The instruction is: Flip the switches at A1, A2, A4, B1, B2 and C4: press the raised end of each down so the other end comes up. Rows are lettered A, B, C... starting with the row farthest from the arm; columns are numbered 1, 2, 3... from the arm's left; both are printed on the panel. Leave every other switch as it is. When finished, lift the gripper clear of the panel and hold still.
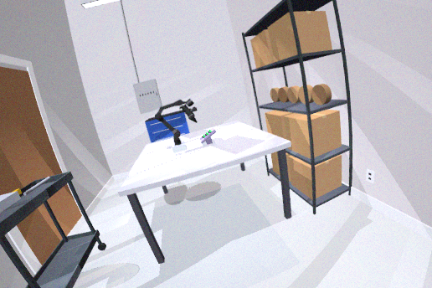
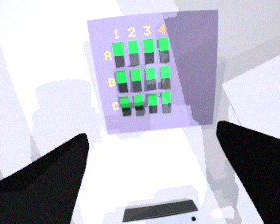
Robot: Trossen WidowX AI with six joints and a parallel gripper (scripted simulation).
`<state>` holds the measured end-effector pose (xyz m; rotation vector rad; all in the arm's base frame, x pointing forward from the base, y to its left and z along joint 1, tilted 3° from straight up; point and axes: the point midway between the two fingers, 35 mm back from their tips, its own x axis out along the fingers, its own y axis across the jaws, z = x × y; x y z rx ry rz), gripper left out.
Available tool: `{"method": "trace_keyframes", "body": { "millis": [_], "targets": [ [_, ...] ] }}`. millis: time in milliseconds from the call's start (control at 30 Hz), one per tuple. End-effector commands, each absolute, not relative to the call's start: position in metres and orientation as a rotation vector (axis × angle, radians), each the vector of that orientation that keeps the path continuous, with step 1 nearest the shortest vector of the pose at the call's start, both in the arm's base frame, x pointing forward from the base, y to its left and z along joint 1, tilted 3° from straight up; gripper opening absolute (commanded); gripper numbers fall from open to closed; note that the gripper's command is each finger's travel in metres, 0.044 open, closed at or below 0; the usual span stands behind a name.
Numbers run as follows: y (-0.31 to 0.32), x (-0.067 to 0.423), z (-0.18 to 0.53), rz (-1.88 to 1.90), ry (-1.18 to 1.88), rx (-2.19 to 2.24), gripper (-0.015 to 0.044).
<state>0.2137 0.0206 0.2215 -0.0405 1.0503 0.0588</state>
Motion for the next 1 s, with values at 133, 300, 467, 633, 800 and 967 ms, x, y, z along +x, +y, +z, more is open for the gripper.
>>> {"method": "trace_keyframes", "body": {
  "millis": [133,300,467,633,800,967],
  "targets": [
    [0.039,0.260,0.196,0.065,1.053,-0.046,0.0269],
    [0.058,0.300,0.163,0.057,1.048,-0.057,0.0137],
    [0.058,0.300,0.163,0.057,1.048,-0.057,0.0006],
    [0.059,0.318,0.133,0.056,1.073,-0.058,0.0000],
    [0.059,0.318,0.133,0.056,1.073,-0.058,0.0000],
    [0.059,0.322,0.125,0.056,1.073,-0.058,0.0000]
  ]
}}
